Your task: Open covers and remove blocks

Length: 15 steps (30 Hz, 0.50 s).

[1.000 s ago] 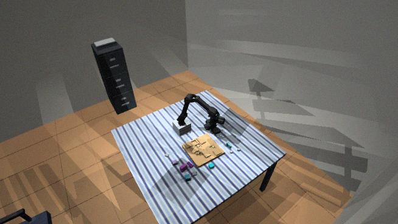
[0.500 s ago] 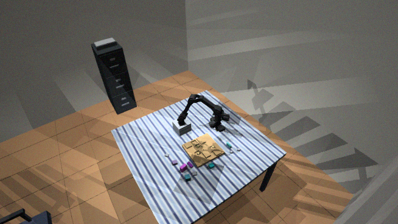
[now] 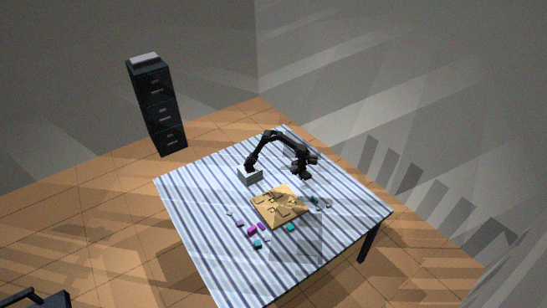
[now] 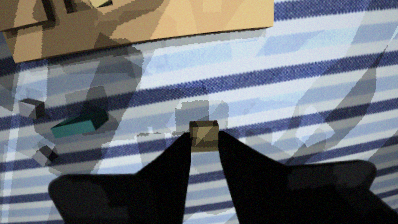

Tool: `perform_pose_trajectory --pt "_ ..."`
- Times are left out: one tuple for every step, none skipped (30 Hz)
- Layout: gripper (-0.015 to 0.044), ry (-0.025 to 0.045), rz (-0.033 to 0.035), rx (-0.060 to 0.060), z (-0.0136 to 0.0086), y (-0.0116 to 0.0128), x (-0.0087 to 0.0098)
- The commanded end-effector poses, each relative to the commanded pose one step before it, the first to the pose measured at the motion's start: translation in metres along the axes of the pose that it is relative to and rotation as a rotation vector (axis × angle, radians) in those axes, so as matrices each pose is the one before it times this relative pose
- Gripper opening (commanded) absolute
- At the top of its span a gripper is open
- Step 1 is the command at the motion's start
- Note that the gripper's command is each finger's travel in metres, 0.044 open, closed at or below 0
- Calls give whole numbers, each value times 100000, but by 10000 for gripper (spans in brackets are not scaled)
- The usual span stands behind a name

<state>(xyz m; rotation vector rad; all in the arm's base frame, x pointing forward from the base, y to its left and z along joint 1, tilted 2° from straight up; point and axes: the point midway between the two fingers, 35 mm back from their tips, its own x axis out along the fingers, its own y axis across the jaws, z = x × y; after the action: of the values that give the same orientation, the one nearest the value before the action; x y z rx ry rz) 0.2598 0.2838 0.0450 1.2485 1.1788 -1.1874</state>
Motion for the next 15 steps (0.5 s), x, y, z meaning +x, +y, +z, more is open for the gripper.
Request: perform_pose_trajectory --pt "80 -259 337 420 -86 67 682" --pt "80 0 1 0 -14 12 166" --pt "80 0 1 0 -13 11 166" --pt "80 0 1 0 -13 11 166" --pt "80 0 1 0 -12 10 166" --pt "80 0 1 0 -12 10 166" --pt "80 0 1 0 -11 9 166" --pt "80 0 1 0 -10 9 166" --pt "80 0 1 0 -10 8 166" --pt "80 0 0 0 -9 8 166" --pt "80 0 0 0 -8 7 165" --pt "80 0 0 0 -8 7 165" --pt "80 0 0 0 -7 6 165" --pt "80 0 0 0 -7 6 165" --pt "80 0 0 0 -6 5 165"
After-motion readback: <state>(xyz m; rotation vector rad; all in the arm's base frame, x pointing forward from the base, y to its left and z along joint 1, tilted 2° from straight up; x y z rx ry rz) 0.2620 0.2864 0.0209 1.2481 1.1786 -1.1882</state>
